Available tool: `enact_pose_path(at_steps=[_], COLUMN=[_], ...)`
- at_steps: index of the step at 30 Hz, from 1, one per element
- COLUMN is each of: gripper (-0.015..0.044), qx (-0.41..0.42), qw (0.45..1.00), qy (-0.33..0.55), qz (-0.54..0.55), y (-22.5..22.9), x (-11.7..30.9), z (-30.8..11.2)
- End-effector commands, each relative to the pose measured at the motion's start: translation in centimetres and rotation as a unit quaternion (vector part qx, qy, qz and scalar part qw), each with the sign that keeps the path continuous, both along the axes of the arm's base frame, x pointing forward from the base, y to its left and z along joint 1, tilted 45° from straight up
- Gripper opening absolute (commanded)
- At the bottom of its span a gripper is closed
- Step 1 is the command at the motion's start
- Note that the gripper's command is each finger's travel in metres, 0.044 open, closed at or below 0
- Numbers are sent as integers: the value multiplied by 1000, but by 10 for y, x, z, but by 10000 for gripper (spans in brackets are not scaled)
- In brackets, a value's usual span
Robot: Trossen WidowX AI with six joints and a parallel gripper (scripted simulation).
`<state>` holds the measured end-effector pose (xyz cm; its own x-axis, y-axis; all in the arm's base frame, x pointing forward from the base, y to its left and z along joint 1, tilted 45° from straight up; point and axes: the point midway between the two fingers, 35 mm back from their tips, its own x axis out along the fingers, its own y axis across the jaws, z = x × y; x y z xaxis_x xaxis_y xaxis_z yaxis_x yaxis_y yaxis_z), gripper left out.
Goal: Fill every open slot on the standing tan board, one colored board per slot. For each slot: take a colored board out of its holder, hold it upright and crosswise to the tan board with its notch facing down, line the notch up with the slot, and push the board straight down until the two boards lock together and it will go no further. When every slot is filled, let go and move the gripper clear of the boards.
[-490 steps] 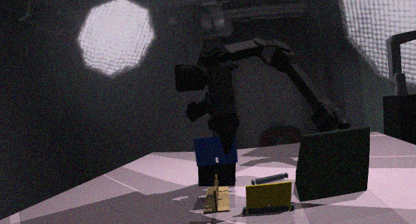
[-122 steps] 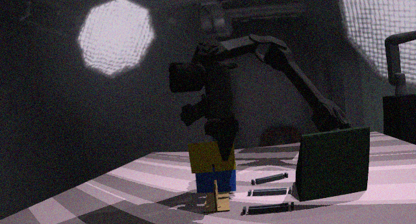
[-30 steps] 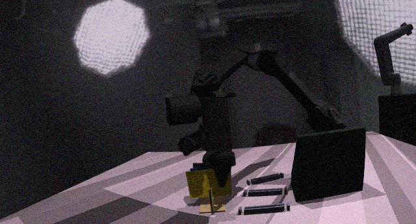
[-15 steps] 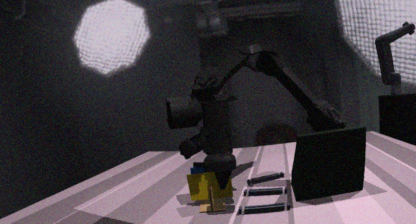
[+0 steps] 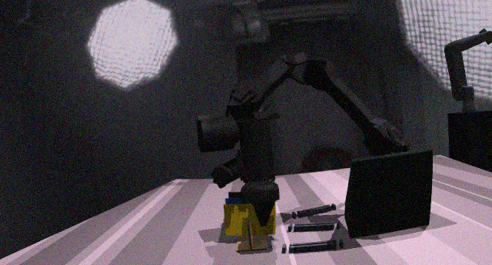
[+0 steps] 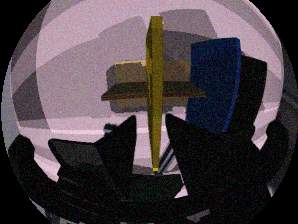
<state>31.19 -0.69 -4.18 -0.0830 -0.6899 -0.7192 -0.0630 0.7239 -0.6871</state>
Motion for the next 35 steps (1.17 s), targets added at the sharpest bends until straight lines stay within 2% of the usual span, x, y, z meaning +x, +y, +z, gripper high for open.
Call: enact_pose_path(at_steps=[1,6,13,35], gripper=[163,163,163,163], qx=[0,0,0,0], qw=[1000,1000,1000,1000], qy=[0,0,1,1], qz=[0,0,3,3], y=[0,2,54,54], x=[0,1,6,7], z=[0,2,54,54])
